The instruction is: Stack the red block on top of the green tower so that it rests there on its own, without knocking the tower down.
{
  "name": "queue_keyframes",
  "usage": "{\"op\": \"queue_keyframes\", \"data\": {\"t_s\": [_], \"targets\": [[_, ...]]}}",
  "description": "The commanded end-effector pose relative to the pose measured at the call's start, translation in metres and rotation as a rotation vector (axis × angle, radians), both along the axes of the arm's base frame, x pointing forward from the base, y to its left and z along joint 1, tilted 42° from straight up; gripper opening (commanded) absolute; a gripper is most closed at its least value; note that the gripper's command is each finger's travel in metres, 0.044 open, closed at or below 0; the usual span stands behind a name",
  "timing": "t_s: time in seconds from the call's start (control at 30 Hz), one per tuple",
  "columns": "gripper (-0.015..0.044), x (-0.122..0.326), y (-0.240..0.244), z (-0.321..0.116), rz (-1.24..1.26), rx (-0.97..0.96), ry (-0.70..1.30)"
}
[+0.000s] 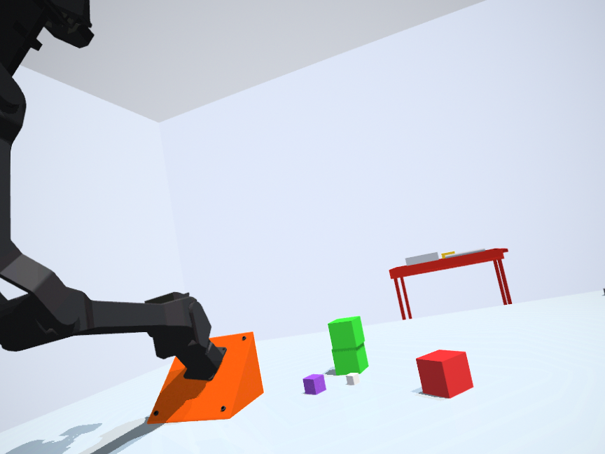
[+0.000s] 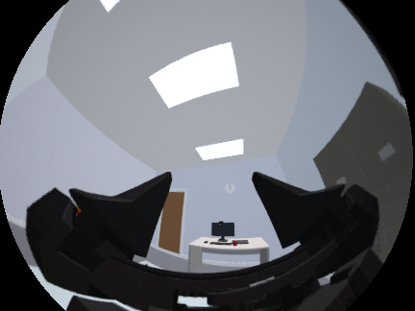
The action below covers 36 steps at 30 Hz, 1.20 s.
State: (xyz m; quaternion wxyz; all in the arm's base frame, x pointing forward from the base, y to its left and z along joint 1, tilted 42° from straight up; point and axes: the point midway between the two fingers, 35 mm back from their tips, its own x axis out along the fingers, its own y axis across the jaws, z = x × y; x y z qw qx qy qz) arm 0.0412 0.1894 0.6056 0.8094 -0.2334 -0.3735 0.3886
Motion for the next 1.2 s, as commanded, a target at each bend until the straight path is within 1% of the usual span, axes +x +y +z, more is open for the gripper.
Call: {"op": "queue_keyframes", "data": {"t_s": [0.0,0.07,0.23,0.4,0.63,0.8,0.97,1.17], "targets": [[0.0440,0.012,0.047,-0.026,-0.048,-0.095,0.111],[0.0440,0.021,0.065,-0.040,-0.077,-0.132,0.163],[0.0440,0.049,0.101,-0.076,-0.170,-0.253,0.210],[0.0440,0.074,0.124,-0.107,-0.235,-0.313,0.317],[0.0440,0.133,0.148,-0.167,-0.394,-0.357,0.570],[0.0440,0.181,0.150,-0.215,-0.537,-0.355,0.763],[0.0440,0.226,0.137,-0.261,-0.689,-0.327,0.948],[0.0440,0.261,0.119,-0.300,-0.837,-0.310,1.068]]}}
